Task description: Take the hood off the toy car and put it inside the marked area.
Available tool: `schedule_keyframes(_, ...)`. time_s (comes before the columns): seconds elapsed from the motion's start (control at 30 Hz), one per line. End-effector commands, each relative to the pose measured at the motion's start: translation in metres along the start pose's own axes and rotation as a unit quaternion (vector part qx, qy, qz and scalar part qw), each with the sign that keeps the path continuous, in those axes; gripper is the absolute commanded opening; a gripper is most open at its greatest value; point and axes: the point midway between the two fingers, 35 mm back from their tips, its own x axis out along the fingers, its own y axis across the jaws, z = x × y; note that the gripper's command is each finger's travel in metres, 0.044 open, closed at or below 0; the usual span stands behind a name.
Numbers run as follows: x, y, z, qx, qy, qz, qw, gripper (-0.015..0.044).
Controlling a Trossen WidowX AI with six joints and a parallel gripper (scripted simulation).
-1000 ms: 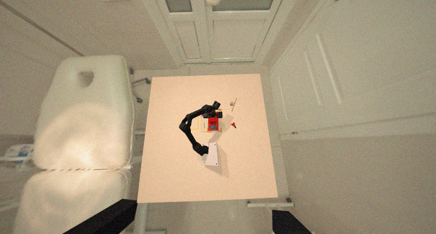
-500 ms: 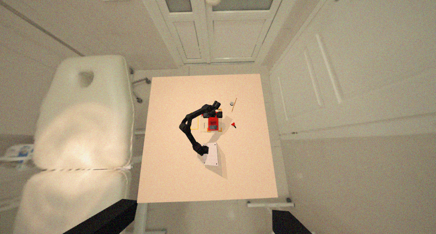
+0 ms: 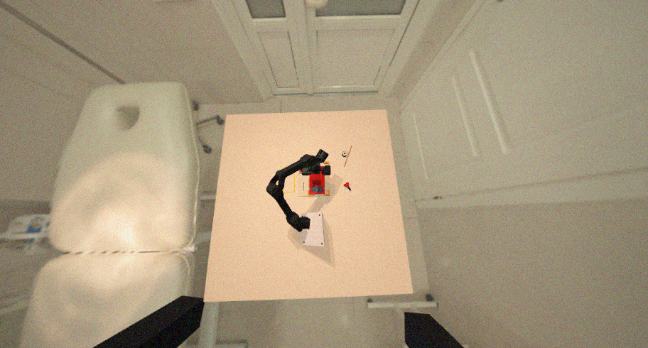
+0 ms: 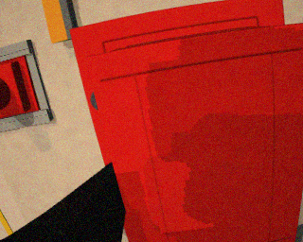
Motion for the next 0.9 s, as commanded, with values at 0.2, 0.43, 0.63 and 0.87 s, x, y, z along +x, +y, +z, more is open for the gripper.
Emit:
schedule_keyframes(0.2,-0.022,-0.001,0.002,-0.003,-0.002,-0.004,1.0,0.0)
schedule_keyframes(0.43,-0.047,0.0,0.001,-0.003,-0.002,-0.004,1.0,0.0)
schedule_keyframes(0.63,-0.042,0.004,0.001,0.001,0.0,-0.001,1.0,0.0)
schedule_keyframes(0.87,-0.045,0.031,0.004,0.002,-0.001,-0.004,1.0,0.0)
